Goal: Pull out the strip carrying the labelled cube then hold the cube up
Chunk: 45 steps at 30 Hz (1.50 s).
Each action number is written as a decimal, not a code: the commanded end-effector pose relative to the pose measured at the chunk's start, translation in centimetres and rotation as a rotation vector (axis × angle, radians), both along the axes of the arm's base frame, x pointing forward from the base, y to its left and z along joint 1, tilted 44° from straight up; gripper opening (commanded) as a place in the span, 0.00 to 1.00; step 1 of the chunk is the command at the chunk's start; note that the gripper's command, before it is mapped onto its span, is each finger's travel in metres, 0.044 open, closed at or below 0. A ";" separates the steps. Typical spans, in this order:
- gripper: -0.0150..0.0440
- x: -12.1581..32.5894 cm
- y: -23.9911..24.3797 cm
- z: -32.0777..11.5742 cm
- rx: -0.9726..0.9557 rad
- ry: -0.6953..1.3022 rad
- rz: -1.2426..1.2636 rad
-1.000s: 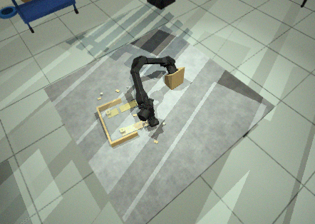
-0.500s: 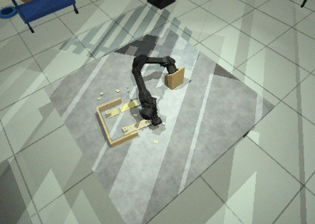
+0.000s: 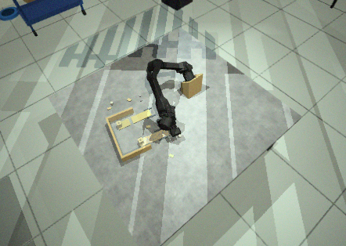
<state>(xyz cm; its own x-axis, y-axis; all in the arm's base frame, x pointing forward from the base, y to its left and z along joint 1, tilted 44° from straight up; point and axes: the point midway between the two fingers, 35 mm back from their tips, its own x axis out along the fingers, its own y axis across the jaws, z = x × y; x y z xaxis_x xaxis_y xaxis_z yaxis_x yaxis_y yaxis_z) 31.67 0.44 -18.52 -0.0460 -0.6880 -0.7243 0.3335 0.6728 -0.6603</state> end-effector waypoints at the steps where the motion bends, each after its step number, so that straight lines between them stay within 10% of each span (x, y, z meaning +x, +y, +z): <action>1: 0.25 -1.6 -0.2 -0.5 0.003 0.027 -0.016; 45: 0.25 -7.8 1.6 -1.6 0.005 0.030 -0.016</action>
